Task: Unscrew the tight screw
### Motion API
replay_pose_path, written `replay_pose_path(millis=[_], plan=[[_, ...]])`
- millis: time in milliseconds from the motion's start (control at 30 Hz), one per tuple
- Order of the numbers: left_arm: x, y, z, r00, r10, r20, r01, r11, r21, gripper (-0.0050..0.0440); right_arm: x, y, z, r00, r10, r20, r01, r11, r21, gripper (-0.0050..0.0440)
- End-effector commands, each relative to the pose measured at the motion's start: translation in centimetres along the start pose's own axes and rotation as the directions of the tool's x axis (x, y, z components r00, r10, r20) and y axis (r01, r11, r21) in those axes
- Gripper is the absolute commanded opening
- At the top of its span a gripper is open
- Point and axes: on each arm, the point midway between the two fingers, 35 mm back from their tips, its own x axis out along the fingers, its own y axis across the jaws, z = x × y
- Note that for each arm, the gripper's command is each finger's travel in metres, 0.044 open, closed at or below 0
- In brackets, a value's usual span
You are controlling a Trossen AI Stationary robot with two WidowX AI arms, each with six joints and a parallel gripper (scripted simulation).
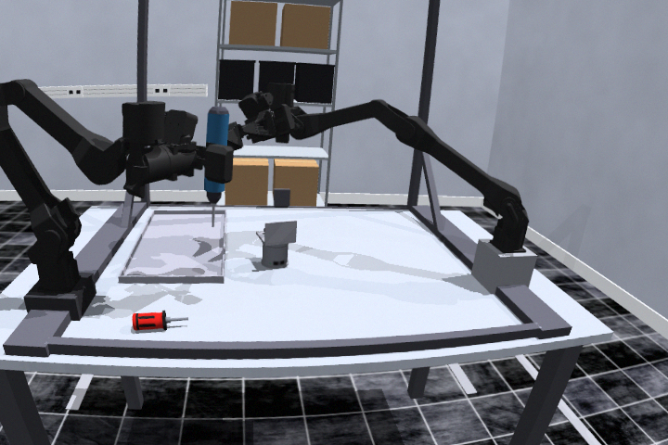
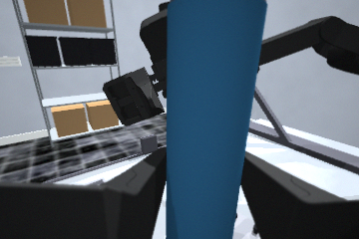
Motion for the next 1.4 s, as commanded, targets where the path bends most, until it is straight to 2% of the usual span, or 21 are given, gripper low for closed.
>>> replay_pose_path(millis=[0, 500, 1067, 1367], plan=[[-0.30, 1.13, 2.29, 1.000, 0.006, 0.008, -0.006, 1.000, -0.003, 0.0250, 0.06, 0.07, 1.86, 0.999, 0.005, 0.035, -0.004, 0.999, -0.048, 0.0165], [-0.39, 1.10, 2.29, 1.000, 0.005, 0.008, -0.006, 0.981, 0.194, 0.0250, 0.06, 0.07, 1.86, 0.999, 0.005, 0.035, -0.004, 0.999, -0.048, 0.0165], [-0.39, 1.11, 2.28, 1.000, 0.005, 0.008, -0.008, 0.906, 0.423, 0.0250, 0.06, 0.07, 1.86, 0.999, 0.005, 0.035, -0.004, 0.999, -0.048, 0.0165], [-0.50, 1.08, 2.30, 1.000, 0.004, 0.008, -0.008, 0.832, 0.555, 0.0250, 0.06, 0.07, 1.86, 0.999, 0.005, 0.035, -0.004, 0.999, -0.048, 0.0165]])
